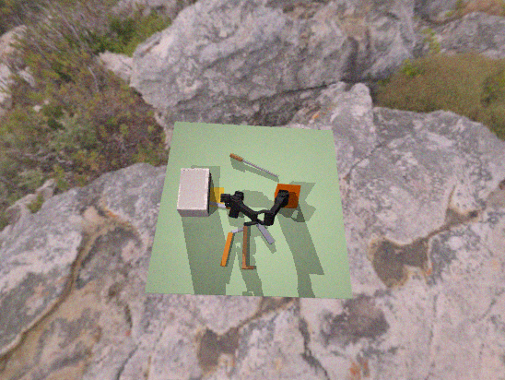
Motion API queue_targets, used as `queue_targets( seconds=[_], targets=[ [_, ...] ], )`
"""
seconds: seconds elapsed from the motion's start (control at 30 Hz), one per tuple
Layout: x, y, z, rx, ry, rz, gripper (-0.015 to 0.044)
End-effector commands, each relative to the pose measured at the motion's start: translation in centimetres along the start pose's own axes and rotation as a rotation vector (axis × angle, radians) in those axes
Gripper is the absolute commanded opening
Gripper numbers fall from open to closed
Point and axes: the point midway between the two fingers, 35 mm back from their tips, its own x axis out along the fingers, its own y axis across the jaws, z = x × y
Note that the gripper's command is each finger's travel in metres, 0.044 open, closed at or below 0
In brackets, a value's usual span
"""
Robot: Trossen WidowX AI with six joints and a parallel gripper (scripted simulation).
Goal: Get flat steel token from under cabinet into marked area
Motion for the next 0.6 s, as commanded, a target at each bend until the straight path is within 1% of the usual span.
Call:
queue_targets(
  seconds=[0.0, 0.57],
  targets=[
    [0.1, -0.1, -0.7, 0.008, 0.003, -0.001, 0.0],
    [0.1, 0.1, -2.6, 0.009, 0.004, -0.001, 0.0]
  ],
)
